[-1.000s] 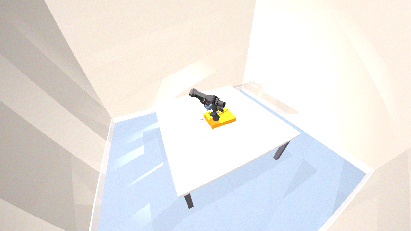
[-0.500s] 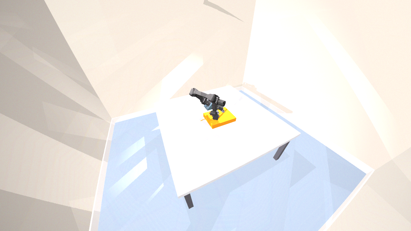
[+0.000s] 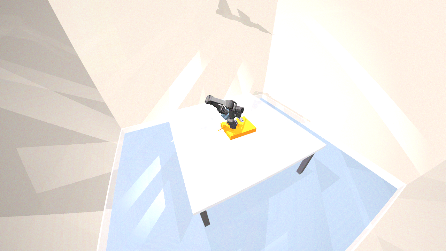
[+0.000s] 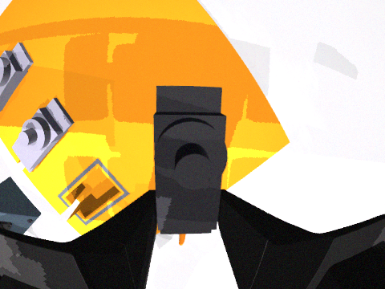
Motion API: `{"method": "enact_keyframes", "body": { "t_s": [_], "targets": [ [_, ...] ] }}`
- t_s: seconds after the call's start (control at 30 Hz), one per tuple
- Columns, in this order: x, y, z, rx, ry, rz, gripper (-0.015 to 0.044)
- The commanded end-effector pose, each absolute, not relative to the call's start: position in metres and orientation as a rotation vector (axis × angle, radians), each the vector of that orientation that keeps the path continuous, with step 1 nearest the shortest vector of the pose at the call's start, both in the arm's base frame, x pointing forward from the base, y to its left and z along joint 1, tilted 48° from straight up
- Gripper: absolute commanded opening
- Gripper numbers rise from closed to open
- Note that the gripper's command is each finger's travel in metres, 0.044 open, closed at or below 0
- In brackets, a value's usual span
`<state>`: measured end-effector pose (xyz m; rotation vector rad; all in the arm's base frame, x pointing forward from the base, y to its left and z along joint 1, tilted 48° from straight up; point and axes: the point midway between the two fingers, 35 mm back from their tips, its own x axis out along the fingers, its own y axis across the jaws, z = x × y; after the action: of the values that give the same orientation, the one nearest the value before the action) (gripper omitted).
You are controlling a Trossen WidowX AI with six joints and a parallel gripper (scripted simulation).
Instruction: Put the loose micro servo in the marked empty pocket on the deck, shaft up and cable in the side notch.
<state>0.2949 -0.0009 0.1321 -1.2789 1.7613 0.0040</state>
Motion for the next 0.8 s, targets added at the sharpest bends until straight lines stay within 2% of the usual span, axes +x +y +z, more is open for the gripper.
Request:
{"method": "enact_keyframes", "body": {
  "t_s": [0.0,0.37,0.77],
  "targets": [
    [0.290,0.000,0.134,-1.273,1.754,0.005,0.0000],
    [0.291,0.014,0.119,-1.249,1.747,-0.024,0.0000],
    [0.291,0.014,0.119,-0.957,1.642,-0.353,0.0000]
  ]
}}
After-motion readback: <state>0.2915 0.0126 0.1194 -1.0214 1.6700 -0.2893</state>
